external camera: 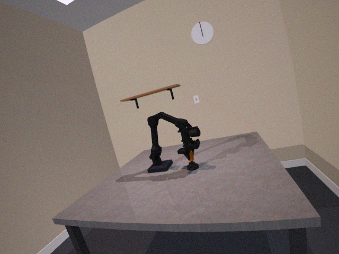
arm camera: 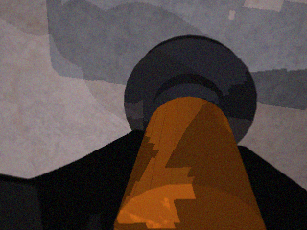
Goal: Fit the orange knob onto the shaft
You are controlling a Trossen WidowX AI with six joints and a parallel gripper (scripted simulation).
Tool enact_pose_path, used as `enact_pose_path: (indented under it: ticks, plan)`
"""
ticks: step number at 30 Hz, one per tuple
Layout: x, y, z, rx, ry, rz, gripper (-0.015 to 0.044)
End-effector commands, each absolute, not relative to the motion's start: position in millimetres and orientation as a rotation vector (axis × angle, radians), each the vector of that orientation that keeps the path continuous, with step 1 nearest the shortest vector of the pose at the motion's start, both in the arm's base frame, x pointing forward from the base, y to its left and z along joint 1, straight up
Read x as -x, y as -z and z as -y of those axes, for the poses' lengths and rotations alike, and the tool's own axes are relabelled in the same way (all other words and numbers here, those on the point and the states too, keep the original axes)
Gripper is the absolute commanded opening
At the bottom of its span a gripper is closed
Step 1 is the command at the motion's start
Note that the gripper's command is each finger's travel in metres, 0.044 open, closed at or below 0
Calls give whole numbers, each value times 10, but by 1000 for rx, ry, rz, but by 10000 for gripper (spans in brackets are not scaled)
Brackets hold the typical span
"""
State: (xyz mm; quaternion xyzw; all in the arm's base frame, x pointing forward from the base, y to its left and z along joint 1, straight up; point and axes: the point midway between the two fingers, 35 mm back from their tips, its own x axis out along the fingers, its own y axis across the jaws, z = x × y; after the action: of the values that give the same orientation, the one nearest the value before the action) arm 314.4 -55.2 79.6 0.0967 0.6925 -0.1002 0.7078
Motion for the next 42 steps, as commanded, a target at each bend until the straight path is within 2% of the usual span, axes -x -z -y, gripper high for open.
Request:
enact_pose_path:
  ticks: [1,21,29,42]
  plan:
    - [-3129,-795,552,-216,227,-1537,0]
    - [-3129,-841,556,-216,227,-1537,0]
    - [-3160,-838,558,-381,389,-1513,0]
    - [-3135,-793,553,-381,389,-1513,0]
